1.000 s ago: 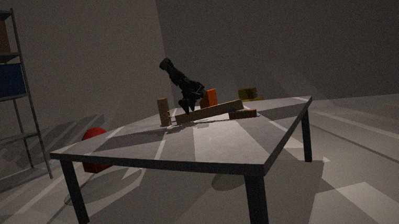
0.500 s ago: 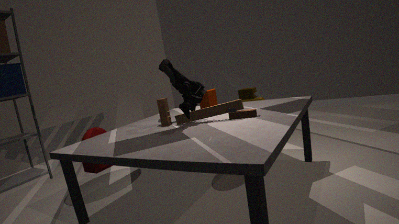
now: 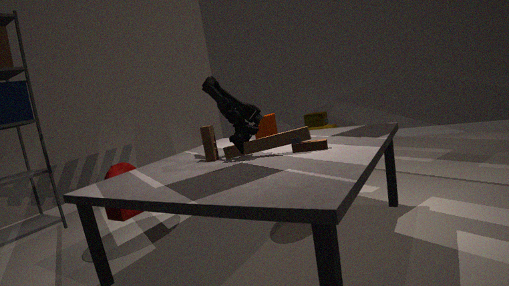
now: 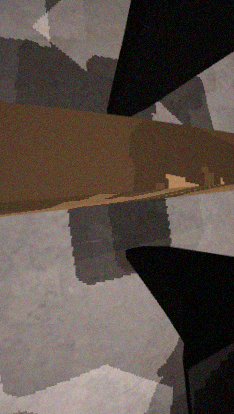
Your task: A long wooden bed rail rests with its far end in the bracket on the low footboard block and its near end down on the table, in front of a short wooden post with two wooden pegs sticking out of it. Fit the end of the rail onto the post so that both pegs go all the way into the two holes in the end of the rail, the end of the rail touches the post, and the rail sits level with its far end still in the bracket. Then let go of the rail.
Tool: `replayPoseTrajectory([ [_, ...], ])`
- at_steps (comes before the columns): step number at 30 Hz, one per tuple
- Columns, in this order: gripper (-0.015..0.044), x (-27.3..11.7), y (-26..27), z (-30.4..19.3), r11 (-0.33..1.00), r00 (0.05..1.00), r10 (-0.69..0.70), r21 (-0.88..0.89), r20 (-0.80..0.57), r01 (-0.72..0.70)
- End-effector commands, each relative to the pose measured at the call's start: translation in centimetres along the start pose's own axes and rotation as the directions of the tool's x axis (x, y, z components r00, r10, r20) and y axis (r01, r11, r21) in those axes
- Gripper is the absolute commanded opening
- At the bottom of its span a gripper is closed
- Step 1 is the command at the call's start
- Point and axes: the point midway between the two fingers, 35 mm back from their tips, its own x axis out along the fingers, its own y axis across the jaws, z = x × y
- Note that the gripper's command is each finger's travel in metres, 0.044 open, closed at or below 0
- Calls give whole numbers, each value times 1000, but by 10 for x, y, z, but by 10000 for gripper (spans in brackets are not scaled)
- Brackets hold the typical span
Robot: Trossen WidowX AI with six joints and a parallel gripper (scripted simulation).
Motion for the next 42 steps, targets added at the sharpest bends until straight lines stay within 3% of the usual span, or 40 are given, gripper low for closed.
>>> replayPoseTrajectory([
  [1,230,1,0,0,1000,1000,1,-4,-3,-1],
  [8,46,1,0,0,1000,1000,1,-4,-3,-1],
  [15,0,1,0,0,1000,1000,1,-4,-3,-1],
  [42,0,-7,0,0,1000,1000,0,-4,-3,0],
])
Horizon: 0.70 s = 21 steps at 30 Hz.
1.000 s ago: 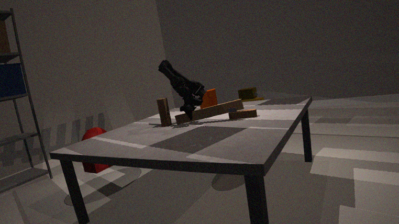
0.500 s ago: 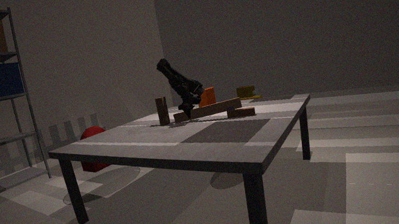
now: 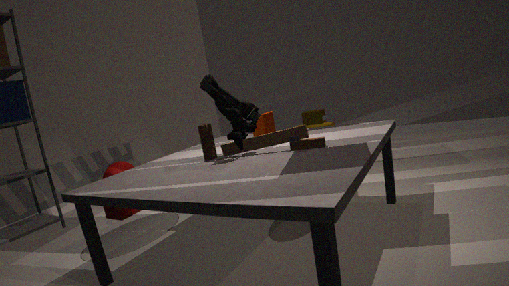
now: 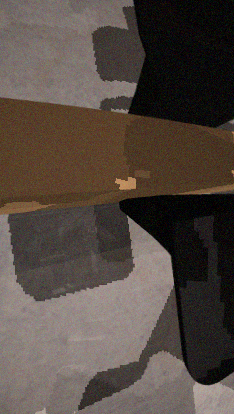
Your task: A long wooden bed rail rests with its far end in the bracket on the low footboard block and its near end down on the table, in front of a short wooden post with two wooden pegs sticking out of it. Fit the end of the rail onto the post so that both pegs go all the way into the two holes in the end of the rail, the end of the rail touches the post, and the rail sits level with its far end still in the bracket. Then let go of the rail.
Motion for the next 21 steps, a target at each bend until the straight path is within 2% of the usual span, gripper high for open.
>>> replayPoseTrajectory([
  [1,0,-4,-1,2,1000,1000,-3,-3,9,3],
  [21,0,-14,-2,2,1000,1000,-3,-3,10,3],
])
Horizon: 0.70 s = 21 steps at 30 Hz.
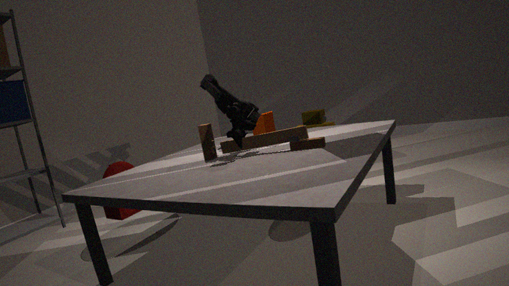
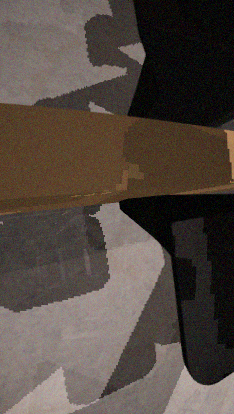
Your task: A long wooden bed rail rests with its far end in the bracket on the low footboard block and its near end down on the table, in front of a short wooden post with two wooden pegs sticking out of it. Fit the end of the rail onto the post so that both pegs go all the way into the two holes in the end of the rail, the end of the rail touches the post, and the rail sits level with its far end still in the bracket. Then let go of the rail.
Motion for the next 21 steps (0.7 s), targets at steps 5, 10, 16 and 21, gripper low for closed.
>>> replayPoseTrajectory([
  [5,0,-6,-2,3,1000,1000,-4,-1,18,4],
  [10,0,-9,-2,3,1000,1000,-4,-1,18,4],
  [16,0,-12,-2,3,1000,1000,-4,-1,18,4],
  [21,0,-14,-2,3,1000,1000,-4,-1,18,4],
])
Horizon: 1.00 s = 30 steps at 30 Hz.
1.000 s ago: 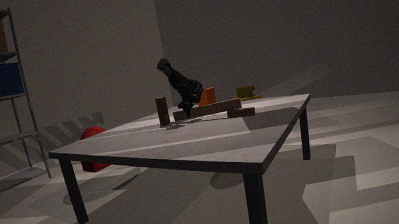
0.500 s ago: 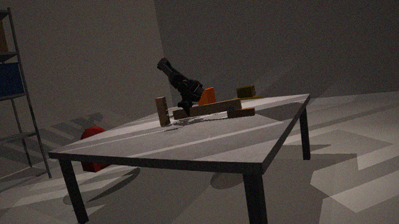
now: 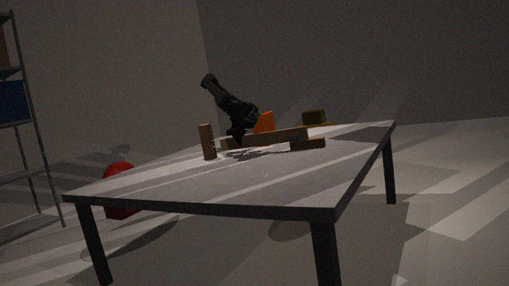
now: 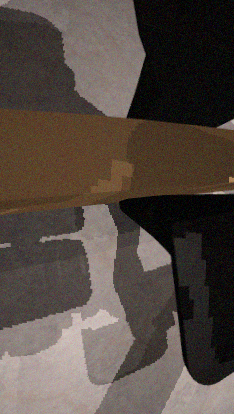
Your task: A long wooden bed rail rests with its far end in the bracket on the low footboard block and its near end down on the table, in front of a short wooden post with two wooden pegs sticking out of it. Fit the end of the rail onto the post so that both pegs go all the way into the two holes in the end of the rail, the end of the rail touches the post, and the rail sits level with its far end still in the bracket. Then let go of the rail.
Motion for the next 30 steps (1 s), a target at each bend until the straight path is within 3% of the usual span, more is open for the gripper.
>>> replayPoseTrajectory([
  [1,0,-4,-2,3,1000,1000,-4,0,18,4],
  [30,0,-8,-1,3,1000,1000,-4,0,18,4],
])
